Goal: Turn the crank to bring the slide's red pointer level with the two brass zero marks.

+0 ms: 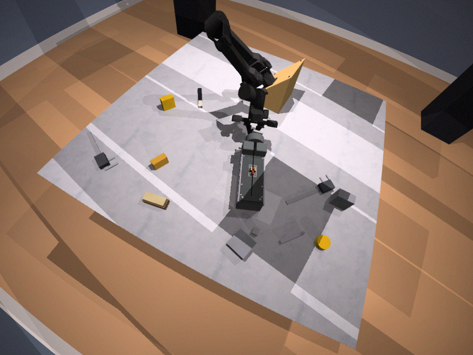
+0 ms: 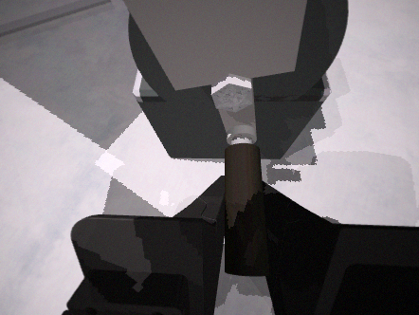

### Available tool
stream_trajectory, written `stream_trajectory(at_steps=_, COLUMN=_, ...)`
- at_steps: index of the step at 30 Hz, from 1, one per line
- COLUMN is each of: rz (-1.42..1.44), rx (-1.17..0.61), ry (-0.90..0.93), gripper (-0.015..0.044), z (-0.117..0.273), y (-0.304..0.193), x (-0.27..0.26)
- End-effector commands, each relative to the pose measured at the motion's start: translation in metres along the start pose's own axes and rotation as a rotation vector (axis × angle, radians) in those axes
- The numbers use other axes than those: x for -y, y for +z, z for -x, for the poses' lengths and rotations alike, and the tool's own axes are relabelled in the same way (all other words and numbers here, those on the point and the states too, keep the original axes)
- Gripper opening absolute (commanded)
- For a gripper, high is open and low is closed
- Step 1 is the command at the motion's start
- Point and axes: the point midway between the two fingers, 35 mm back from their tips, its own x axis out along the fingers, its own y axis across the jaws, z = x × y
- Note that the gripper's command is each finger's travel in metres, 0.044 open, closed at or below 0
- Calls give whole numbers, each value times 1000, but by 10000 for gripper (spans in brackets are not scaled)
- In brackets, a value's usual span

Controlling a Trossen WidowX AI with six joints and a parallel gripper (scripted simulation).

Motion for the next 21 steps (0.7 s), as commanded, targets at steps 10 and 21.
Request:
stream_trajectory(at_steps=10, rz=3, rx=-2, ry=13, gripper=0, z=0, y=-1, x=-17)
stream_trajectory(at_steps=21, rz=3, rx=-1, ry=14, gripper=0, z=3, y=1, x=-24)
